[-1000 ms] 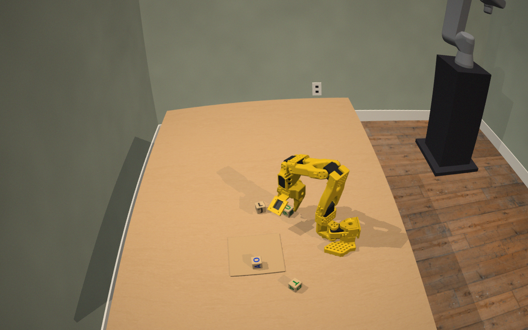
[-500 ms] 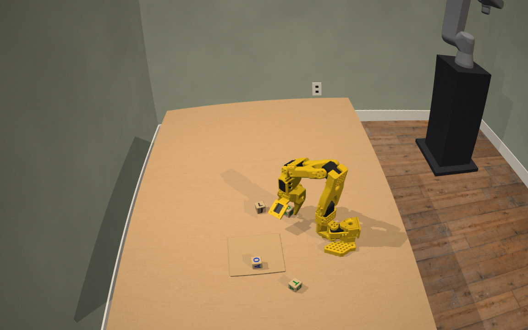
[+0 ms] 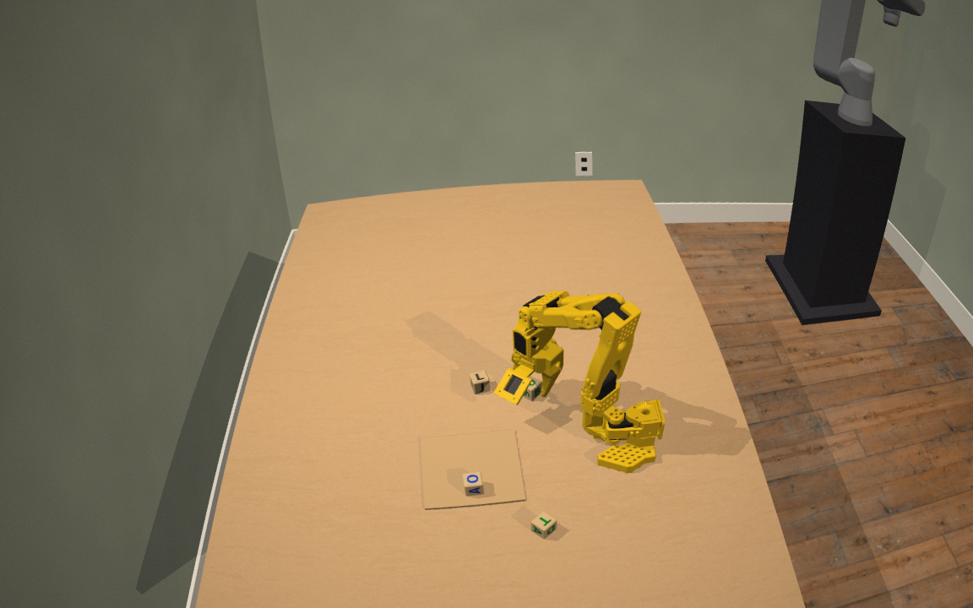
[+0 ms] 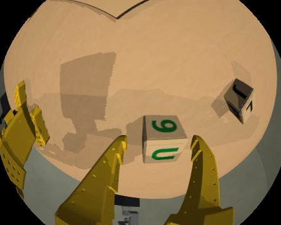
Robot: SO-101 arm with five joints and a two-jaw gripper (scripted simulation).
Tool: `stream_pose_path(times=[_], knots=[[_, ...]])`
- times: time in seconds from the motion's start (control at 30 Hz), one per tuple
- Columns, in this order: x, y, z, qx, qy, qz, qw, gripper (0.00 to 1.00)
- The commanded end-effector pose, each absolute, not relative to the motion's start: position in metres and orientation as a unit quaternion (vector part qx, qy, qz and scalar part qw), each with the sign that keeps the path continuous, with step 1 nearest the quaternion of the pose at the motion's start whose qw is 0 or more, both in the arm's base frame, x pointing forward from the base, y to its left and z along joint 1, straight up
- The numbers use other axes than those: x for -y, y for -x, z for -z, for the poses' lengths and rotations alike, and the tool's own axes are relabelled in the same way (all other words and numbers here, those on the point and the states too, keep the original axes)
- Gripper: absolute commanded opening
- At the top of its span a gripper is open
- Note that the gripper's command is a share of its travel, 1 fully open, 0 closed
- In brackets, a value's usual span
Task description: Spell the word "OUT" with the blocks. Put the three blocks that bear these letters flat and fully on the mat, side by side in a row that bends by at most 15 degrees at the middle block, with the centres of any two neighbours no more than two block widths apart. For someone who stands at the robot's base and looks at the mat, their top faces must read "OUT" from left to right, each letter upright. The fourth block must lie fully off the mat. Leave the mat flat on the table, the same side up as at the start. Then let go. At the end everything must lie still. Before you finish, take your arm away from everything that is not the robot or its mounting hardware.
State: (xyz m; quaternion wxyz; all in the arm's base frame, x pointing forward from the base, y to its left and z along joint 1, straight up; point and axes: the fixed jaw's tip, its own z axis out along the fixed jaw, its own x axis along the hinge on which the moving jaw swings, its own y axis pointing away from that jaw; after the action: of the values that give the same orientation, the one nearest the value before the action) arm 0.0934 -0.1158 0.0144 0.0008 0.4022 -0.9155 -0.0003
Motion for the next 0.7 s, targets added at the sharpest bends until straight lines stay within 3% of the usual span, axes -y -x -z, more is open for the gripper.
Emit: stream_pose_path(times=[0.0, 0.67], knots=[[0.1232, -0.099, -0.0208, 0.915, -0.402, -0.026, -0.007, 0.3], [0.1281, -0.1043, -0.021, 0.915, -0.402, -0.026, -0.008, 0.17]])
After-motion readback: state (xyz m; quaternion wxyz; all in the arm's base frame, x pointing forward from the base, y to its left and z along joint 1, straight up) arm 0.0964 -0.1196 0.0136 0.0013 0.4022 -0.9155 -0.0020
